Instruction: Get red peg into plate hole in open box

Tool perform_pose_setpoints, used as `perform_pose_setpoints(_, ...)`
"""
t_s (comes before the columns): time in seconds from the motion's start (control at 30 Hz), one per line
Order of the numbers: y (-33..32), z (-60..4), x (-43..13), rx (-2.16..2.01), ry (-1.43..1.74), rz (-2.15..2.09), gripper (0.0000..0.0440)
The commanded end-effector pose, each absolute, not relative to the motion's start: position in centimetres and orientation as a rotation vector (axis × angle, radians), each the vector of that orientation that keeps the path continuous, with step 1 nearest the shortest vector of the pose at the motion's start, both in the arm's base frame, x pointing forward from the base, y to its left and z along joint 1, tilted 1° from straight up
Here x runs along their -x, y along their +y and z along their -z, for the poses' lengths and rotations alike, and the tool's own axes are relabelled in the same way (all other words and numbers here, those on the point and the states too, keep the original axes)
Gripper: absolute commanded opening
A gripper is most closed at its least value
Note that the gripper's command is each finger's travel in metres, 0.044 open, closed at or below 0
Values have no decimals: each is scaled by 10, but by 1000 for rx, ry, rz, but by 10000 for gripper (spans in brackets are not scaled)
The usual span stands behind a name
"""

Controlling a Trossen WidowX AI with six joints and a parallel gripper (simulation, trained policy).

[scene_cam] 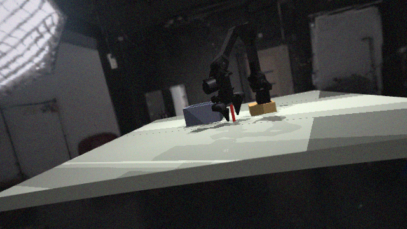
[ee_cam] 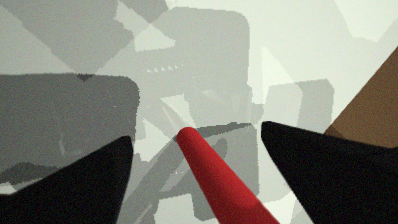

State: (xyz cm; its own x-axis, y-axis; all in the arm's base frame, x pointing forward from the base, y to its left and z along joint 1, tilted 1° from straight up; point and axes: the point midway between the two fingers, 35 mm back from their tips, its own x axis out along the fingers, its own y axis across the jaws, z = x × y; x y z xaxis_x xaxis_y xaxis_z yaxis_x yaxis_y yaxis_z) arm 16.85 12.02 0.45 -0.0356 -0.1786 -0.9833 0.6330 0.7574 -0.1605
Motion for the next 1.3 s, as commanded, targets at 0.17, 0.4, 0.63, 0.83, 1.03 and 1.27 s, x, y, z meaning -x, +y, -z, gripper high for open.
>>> perform_pose_setpoints(0.17,117,8,-164,-366,1506,709,88)
perform_pose_setpoints(0.4,112,2,-170,-336,1491,738,0)
perform_pose_setpoints(0.63,106,-26,-185,-316,1426,734,0)
perform_pose_setpoints(0.83,99,-57,-199,-323,1370,737,0)
perform_pose_setpoints(1.03,90,-88,-216,-361,1304,757,0)
perform_pose_setpoints(1.27,70,-109,-235,-421,1231,819,0)
